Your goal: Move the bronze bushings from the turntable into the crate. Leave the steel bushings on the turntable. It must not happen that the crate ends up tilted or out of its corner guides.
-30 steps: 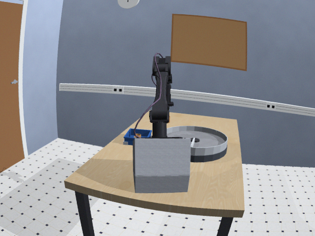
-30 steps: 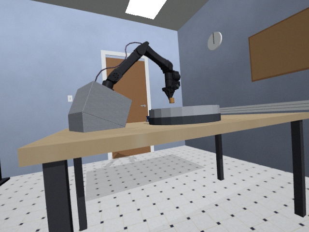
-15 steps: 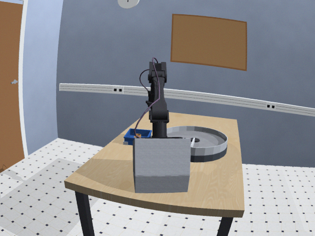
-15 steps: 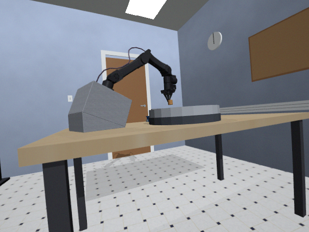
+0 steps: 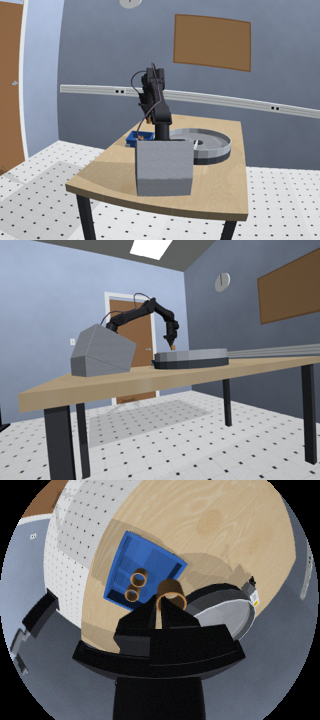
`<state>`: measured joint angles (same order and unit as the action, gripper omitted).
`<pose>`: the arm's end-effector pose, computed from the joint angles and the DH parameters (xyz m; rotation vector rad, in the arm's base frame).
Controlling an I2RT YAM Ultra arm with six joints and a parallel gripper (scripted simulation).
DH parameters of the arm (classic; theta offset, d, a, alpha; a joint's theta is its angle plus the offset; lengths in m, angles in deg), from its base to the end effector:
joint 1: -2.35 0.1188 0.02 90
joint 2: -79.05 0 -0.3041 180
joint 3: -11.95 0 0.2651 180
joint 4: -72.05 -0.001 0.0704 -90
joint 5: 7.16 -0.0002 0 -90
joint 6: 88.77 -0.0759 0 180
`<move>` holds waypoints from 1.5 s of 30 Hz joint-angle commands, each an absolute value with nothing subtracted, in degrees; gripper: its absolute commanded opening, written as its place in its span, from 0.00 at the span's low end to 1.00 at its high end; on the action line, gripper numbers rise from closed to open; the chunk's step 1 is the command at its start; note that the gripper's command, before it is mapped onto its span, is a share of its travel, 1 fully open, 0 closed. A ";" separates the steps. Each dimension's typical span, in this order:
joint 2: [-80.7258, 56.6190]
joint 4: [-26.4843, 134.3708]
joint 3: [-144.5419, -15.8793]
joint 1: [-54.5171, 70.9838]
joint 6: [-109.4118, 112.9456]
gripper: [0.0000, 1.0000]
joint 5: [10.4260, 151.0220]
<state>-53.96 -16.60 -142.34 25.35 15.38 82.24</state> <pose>0.4883 0.2075 0.3023 -0.8723 2.6047 0.0281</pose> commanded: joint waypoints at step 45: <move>-61.89 -24.23 -157.72 31.25 18.74 0.00 79.43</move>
